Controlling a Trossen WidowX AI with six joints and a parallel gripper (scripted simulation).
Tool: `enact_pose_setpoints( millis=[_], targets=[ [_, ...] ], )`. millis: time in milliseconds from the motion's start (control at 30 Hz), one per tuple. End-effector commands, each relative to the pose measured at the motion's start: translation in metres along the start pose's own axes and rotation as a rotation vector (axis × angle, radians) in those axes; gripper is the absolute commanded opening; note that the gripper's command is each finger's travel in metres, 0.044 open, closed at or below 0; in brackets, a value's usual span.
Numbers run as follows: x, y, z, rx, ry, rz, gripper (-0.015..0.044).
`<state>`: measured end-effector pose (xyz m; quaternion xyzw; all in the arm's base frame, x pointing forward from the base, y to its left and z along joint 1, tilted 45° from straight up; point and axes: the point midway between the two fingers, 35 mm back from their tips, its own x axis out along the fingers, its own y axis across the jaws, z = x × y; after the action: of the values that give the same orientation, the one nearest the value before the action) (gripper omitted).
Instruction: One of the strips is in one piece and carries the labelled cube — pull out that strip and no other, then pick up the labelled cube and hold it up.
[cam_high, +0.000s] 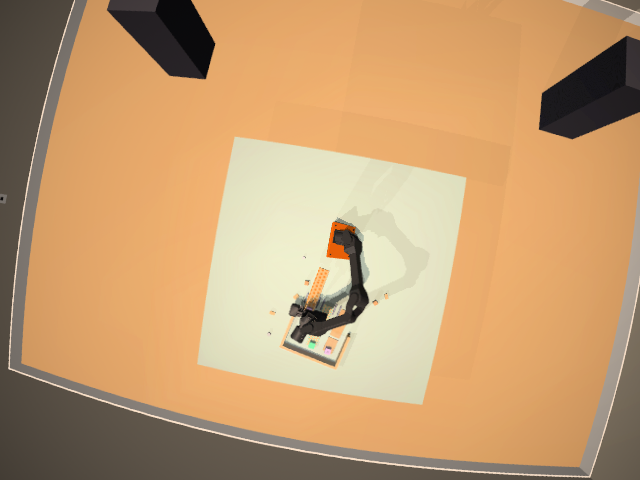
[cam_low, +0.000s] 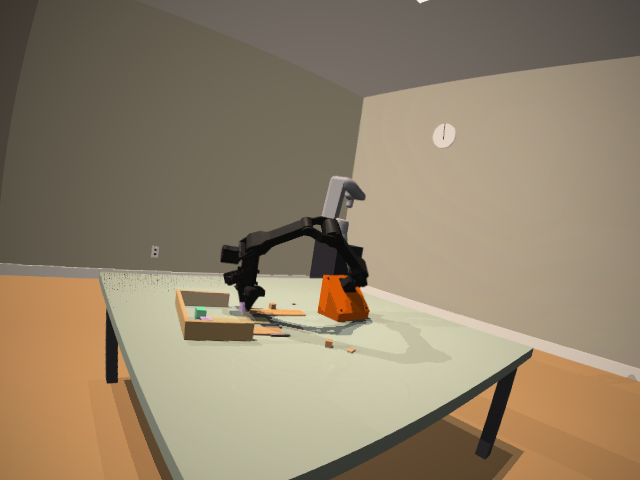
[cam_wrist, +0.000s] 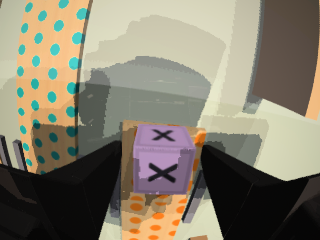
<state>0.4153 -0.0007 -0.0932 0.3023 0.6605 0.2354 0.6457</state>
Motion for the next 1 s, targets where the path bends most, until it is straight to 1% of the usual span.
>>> enact_pose_setpoints(
  millis=[0, 33, 167, 400, 533, 967],
  targets=[
    [0.003, 0.001, -0.002, 0.008, 0.004, 0.005, 0.0250],
    [0.003, 0.001, -0.002, 0.008, 0.004, 0.005, 0.0250],
    [0.001, 0.000, 0.000, 0.000, 0.001, 0.000, 0.0145],
    [0.001, 0.000, 0.000, 0.000, 0.001, 0.000, 0.0098],
    [-0.001, 0.000, -0.003, 0.001, 0.001, 0.000, 0.0000],
    [-0.036, 0.001, -0.050, 0.009, 0.006, 0.001, 0.0000]
  ],
)
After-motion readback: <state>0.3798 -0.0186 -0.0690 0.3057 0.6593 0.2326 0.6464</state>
